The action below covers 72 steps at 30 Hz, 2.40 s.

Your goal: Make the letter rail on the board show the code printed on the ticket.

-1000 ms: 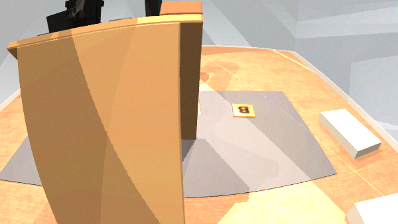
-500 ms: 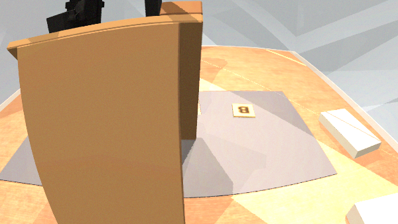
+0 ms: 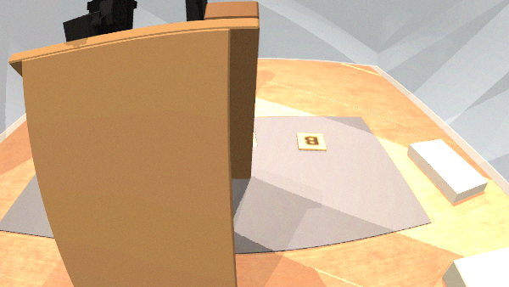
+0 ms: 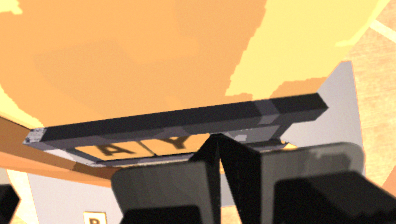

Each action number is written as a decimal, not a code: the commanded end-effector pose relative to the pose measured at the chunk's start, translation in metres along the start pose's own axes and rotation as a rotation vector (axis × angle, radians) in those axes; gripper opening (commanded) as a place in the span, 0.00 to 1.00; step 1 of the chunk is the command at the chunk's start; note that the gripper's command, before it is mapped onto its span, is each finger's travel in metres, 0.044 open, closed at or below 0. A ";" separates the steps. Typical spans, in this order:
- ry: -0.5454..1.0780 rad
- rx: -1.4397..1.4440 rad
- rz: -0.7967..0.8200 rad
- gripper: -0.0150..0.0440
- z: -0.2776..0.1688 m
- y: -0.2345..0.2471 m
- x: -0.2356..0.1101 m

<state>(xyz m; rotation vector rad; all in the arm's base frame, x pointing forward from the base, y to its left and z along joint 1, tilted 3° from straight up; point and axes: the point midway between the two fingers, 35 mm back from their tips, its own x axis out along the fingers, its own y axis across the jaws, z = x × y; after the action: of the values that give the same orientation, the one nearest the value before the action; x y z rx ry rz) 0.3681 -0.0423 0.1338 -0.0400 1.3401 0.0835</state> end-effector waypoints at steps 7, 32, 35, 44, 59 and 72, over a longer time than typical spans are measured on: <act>0.001 0.004 -0.005 0.25 -0.001 0.003 -0.001; 0.002 0.004 -0.005 0.25 -0.007 0.006 -0.009; 0.002 0.004 -0.005 0.25 -0.009 0.006 -0.011; 0.003 0.004 -0.005 0.25 -0.014 0.006 -0.018; 0.004 0.004 -0.005 0.25 -0.019 0.006 -0.024; -0.409 0.016 -0.010 0.83 -0.056 0.037 -0.104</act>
<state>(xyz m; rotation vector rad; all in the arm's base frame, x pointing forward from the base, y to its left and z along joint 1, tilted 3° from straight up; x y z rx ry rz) 0.3060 -0.0224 0.2074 -0.0254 1.0447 0.0605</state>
